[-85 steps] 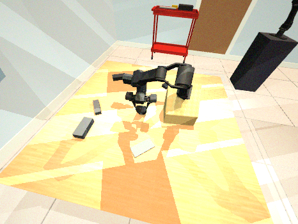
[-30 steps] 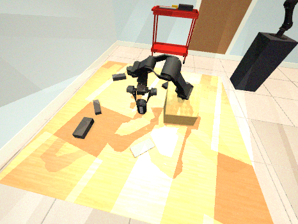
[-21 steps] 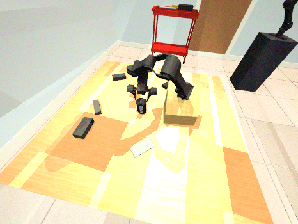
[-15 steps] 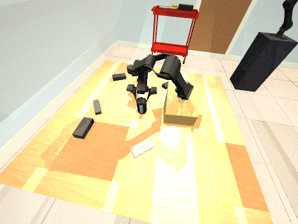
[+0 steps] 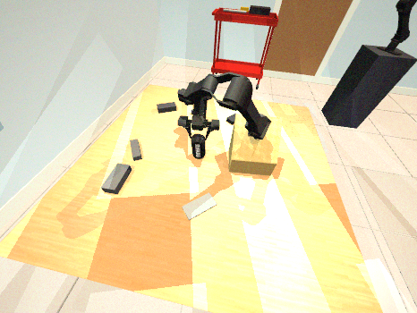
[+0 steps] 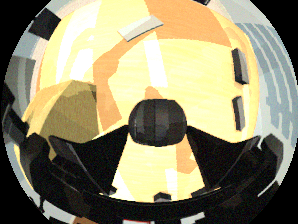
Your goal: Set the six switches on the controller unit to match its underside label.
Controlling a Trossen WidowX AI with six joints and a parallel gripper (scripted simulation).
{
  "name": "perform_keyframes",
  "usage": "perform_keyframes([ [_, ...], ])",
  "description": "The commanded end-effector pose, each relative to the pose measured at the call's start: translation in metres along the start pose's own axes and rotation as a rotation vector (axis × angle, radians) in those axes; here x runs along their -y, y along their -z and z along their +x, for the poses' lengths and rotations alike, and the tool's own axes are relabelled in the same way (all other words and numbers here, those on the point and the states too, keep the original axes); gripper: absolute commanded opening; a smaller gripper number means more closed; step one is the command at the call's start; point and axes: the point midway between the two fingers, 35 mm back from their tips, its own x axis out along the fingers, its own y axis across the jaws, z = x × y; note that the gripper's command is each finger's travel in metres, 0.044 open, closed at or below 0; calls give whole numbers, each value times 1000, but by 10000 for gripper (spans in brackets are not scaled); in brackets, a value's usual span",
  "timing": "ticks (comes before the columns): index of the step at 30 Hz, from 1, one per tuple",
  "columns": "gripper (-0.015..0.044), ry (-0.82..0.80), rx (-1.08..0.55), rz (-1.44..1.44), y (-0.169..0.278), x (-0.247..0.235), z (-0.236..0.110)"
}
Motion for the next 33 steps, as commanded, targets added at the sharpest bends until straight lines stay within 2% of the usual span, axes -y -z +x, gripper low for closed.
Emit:
perform_keyframes([
  [1, 338, -23, -27, -12, 6, -2, 4],
  [33, 338, -22, -105, -13, 30, -2, 1],
])
